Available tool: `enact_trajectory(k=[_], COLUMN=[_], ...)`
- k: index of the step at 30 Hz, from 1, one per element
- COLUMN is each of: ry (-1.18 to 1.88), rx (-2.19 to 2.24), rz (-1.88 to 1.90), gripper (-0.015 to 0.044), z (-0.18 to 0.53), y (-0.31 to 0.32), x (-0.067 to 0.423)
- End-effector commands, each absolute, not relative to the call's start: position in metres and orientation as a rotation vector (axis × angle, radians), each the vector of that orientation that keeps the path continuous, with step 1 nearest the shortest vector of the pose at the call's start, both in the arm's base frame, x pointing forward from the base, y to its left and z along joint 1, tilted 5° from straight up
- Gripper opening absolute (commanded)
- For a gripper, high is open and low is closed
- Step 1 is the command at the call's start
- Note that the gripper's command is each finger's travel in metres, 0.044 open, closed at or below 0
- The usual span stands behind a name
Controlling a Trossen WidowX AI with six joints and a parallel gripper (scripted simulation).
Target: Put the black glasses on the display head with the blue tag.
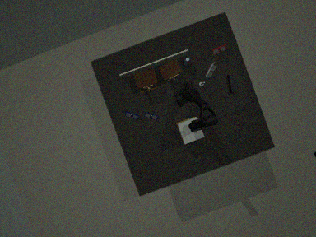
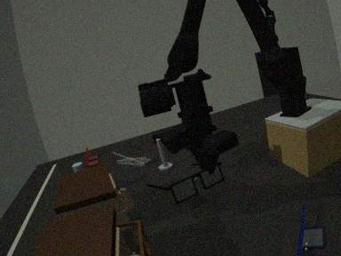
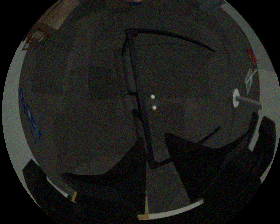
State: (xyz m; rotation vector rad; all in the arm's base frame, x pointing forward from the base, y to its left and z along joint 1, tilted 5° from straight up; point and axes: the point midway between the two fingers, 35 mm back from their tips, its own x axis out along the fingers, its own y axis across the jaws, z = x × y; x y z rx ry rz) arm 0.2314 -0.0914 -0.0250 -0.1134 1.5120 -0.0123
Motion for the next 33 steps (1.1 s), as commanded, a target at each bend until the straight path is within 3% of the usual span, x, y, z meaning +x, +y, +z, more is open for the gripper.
enact_trajectory(k=[1,11,15,24,27,33], ry=[1.515,1.514,1.501,1.514,1.514,1.514], rx=[-0.117,-0.116,-0.12,-0.12,-0.12,-0.12], rz=[-0.01,-0.009,-0.006,-0.006,-0.006,-0.006], gripper=[0.0108,0.0108,0.02,0.02,0.014,0.014], z=[-0.021,0.024,0.018,0.024,0.024,0.024], y=[-0.093,-0.078,-0.081,-0.084,-0.084,-0.084], x=[0.231,0.228,0.231,0.23,0.23,0.23])
